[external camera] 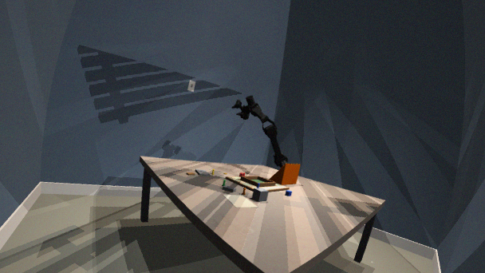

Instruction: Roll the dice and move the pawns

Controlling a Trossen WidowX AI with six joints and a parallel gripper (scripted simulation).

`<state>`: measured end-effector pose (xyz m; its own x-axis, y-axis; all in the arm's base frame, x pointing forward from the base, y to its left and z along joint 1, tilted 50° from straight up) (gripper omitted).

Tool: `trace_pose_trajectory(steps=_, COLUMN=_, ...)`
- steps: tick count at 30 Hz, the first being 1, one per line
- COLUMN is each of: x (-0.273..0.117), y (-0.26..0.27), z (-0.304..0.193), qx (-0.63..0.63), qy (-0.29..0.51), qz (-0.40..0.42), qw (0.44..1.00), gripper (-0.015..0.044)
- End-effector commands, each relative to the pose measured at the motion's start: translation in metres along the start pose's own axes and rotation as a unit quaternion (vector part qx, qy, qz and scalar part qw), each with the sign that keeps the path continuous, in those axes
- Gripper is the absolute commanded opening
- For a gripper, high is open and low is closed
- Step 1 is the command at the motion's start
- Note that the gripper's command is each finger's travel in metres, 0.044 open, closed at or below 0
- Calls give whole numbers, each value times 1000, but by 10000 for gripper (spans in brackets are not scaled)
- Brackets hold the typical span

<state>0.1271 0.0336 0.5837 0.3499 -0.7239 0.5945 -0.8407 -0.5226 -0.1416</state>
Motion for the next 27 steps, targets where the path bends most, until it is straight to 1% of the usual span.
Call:
trace_pose_trajectory(steps=1, x=0, y=2, z=-1, qx=8, qy=1, qz=0, qw=1000, gripper=374)
trace_pose_trajectory(steps=2, x=0, y=9, z=-3, qx=32, qy=4, qz=2, qw=999, gripper=348)
trace_pose_trajectory(steps=5, x=2, y=48, z=-12, qx=165, qy=13, qz=15, qw=986, gripper=275)
trace_pose_trajectory(steps=8, x=9, y=88, z=-8, qx=298, qy=11, qz=36, qw=954, gripper=275)
trace_pose_trajectory(steps=12, x=25, y=134, z=14, qx=456, qy=-12, qz=79, qw=886, gripper=275)
trace_pose_trajectory(steps=16, x=44, y=168, z=55, qx=584, qy=-48, qz=138, qw=799, gripper=275)
trace_pose_trajectory(steps=19, x=58, y=182, z=94, qx=653, qy=-80, qz=192, qw=728, gripper=275)
trace_pose_trajectory(steps=23, x=70, y=186, z=151, qx=709, qy=-128, qz=270, qw=639, gripper=275)
trace_pose_trajectory(steps=27, x=72, y=174, z=209, qx=727, qy=-176, qz=351, qw=563, gripper=275)
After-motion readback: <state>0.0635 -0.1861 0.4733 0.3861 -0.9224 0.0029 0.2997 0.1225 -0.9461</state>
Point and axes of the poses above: the point midway between the two fingers, 35 mm back from their tips, its own x axis out along the fingers, its own y axis across the jaws, z = x × y, the point moved 6 cm from there along -x, back along the fingers, and after that the axes turned 3 degrees about -x, right-handed, at the moved point
